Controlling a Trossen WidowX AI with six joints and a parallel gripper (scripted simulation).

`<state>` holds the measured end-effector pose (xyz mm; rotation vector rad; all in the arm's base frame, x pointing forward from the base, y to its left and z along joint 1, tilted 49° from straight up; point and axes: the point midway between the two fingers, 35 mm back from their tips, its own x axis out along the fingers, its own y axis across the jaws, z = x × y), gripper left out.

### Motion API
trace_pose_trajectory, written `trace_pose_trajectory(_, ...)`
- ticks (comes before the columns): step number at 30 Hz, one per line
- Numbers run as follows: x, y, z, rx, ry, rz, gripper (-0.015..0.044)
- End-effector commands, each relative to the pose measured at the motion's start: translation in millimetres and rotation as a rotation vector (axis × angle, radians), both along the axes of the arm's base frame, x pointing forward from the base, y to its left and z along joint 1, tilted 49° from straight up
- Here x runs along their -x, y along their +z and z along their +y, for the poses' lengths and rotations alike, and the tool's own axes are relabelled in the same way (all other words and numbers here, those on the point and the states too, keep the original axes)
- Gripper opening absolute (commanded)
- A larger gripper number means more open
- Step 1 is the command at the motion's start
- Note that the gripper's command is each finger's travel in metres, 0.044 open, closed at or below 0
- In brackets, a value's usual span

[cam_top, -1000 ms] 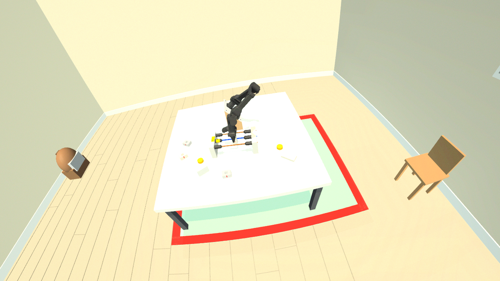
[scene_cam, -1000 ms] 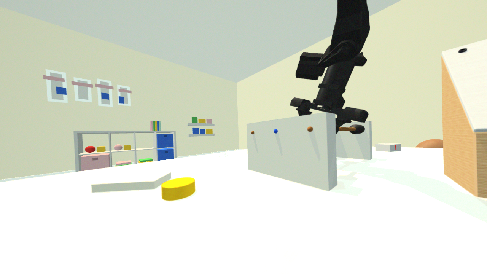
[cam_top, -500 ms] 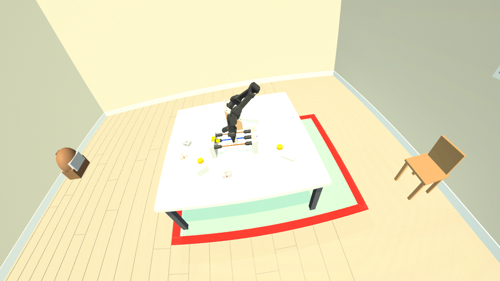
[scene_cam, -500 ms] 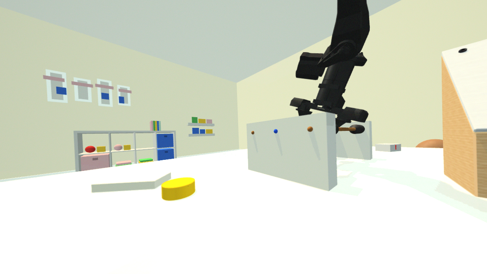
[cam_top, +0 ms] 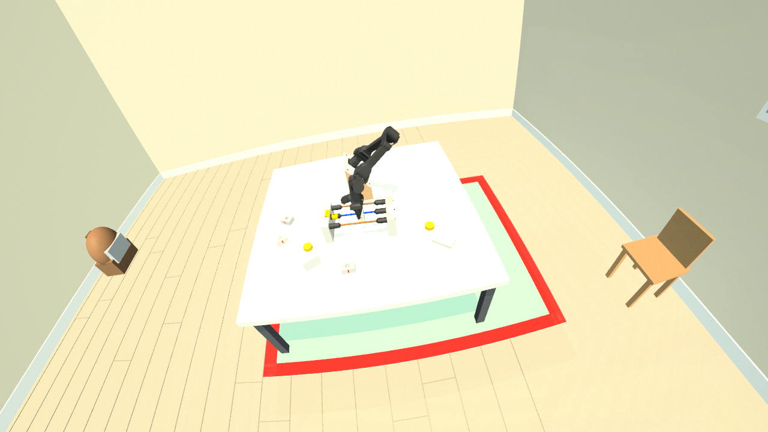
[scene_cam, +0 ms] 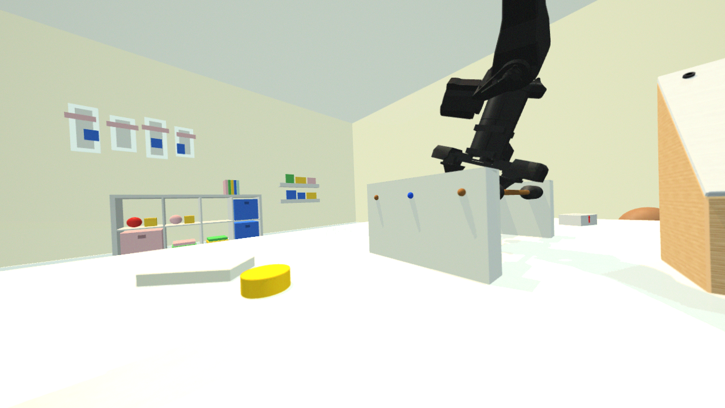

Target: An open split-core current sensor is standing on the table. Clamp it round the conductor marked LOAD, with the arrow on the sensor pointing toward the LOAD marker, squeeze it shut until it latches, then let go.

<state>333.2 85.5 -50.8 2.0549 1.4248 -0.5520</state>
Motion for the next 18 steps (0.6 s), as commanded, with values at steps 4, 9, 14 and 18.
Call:
trace_pose_trajectory(4, 0.0, 0.0, 0.0, 0.000, 0.000, 0.000, 0.0209)
trace_pose_trajectory(9, 0.0, 0.0, 0.0, 0.000, 0.000, 0.000, 0.0176)
trace_pose_trajectory(14, 0.0, 0.0, 0.0, 0.000, 0.000, 0.000, 0.0143)
trace_pose_trajectory(18, 0.0, 0.0, 0.0, 0.000, 0.000, 0.000, 0.0116)
